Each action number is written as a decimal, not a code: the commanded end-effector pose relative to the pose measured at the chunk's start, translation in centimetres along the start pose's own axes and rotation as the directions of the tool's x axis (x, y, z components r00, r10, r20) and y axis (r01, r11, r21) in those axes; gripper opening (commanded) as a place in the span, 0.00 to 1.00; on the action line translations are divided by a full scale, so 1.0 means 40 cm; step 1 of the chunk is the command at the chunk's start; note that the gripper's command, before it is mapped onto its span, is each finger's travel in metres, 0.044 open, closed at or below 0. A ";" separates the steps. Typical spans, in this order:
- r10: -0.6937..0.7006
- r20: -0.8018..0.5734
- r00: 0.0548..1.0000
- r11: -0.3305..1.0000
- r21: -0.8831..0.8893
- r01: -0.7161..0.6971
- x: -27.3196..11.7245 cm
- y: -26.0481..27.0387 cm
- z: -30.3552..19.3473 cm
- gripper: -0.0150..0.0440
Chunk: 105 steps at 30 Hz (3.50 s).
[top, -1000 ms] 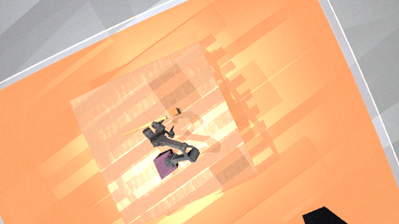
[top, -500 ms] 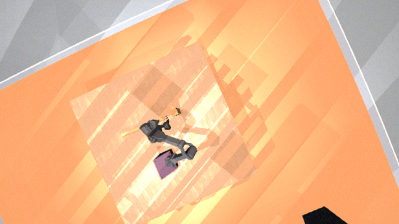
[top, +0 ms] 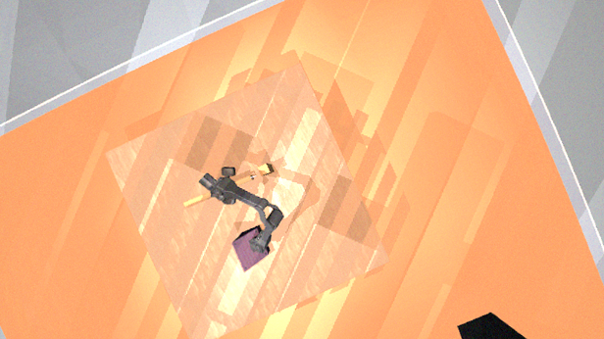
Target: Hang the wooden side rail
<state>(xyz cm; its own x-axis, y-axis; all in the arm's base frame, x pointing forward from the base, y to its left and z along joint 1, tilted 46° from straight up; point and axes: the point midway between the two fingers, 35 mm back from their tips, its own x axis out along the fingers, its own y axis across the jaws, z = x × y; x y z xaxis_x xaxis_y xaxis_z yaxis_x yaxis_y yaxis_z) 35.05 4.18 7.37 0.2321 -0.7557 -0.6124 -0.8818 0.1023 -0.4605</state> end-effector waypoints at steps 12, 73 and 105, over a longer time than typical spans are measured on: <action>0.202 0.014 0.979 0.891 -0.417 -0.178 -0.005 0.023 0.033 1.00; 0.199 0.010 0.980 0.892 -0.416 -0.177 0.268 0.079 0.033 0.96; 0.199 0.010 0.980 0.892 -0.416 -0.177 0.267 0.073 0.036 0.25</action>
<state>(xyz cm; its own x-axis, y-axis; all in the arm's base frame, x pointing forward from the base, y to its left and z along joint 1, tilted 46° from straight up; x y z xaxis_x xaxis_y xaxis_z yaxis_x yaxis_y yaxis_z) 35.34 -2.68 -1.48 0.0543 -0.7107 -0.7014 -0.9985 -0.0413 -0.0354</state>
